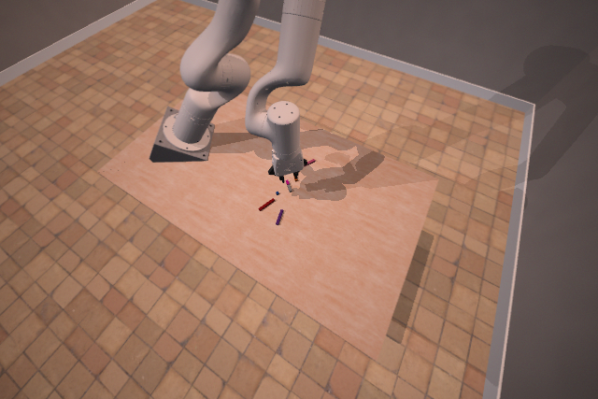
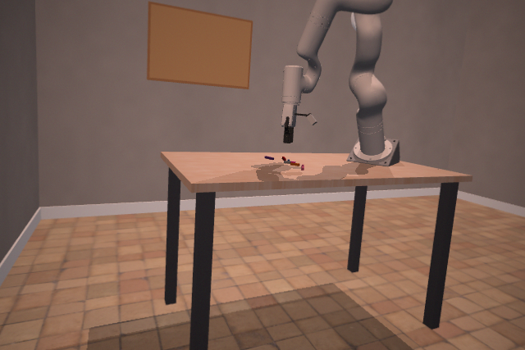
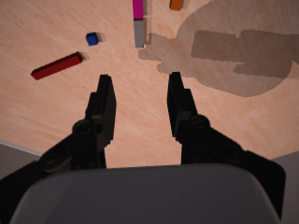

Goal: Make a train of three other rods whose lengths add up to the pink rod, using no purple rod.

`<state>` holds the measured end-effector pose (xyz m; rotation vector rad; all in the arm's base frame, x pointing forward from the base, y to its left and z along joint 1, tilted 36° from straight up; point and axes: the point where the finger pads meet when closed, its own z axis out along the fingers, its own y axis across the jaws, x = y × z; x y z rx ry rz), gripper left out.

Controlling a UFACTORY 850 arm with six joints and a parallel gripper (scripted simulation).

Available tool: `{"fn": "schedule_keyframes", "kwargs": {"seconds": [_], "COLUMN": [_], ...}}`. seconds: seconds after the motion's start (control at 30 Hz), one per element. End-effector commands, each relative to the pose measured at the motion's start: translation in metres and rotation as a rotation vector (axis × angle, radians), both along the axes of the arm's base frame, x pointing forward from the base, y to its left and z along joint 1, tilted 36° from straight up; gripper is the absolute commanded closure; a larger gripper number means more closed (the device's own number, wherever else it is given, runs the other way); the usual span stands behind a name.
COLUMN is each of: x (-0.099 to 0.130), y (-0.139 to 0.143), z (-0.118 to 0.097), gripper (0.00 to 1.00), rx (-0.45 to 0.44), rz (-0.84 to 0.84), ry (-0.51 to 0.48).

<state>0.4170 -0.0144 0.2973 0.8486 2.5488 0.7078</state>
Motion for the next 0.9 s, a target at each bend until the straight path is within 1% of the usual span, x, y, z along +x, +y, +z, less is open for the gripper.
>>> {"fn": "schedule_keyframes", "kwargs": {"seconds": [0.0, 0.57, 0.63, 0.73, 0.8, 0.87], "x": [0.0, 0.0, 0.0, -0.004, -0.006, -0.007], "y": [0.0, 0.0, 0.014, 0.051, 0.063, 0.064], "z": [0.001, 0.001, 0.0, -0.004, -0.005, -0.005], "gripper": [0.0, 0.0, 0.0, 0.0, 0.0, 0.0], "rx": [-0.001, 0.0, 0.009, 0.037, 0.047, 0.049], "rz": [0.0, -0.001, -0.017, -0.064, -0.08, -0.083], "ry": [-0.001, 0.0, 0.006, 0.026, 0.034, 0.035]}}
